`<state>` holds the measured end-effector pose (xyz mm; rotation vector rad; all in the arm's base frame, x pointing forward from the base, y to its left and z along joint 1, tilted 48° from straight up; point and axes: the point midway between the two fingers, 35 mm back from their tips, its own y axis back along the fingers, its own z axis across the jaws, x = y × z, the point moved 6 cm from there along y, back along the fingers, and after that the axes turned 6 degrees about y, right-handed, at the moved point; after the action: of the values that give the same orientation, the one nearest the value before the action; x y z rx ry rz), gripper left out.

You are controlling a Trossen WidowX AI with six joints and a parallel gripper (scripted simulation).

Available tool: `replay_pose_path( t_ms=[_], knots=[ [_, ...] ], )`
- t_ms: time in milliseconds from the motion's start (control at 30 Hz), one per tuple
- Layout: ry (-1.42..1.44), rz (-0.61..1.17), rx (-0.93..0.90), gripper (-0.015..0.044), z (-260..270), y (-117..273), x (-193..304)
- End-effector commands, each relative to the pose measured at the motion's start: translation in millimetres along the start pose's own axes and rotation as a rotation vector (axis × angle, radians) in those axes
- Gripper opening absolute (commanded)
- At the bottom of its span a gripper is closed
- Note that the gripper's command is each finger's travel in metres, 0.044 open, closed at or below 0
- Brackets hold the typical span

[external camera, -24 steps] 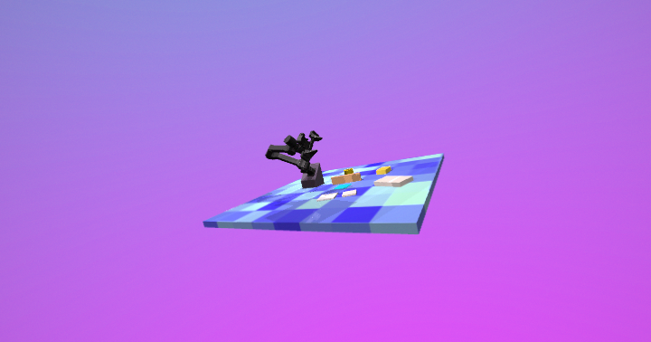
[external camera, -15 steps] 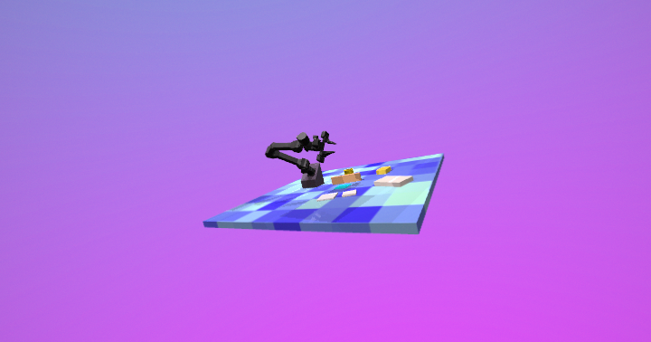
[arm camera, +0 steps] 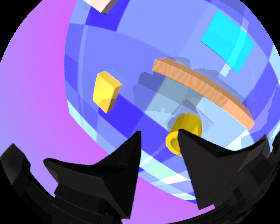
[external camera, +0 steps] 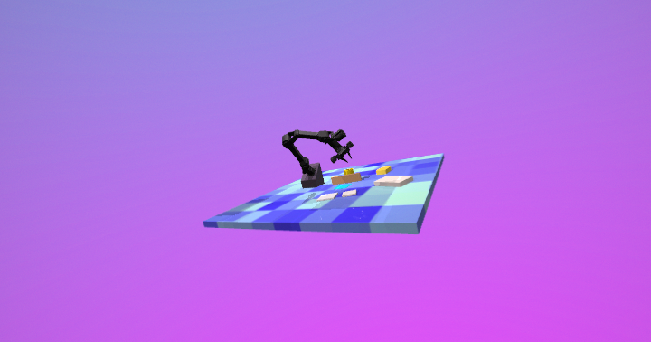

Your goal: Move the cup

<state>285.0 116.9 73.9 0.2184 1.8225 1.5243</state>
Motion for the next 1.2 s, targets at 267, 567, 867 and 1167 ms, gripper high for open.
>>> replay_pose_path(
  t_ms=[267,567,867,1167],
  knots=[
    [-0.015,-0.178,0.530,0.0167,-15.5,-46.9,102.8],
    [-0.015,-0.178,0.529,0.0167,-16.6,-49.4,102.3],
    [-0.015,-0.178,0.529,0.0167,-22.6,-62.3,99.5],
    [-0.015,-0.178,0.529,0.0167,-29.5,-75.0,96.9]
  ],
)
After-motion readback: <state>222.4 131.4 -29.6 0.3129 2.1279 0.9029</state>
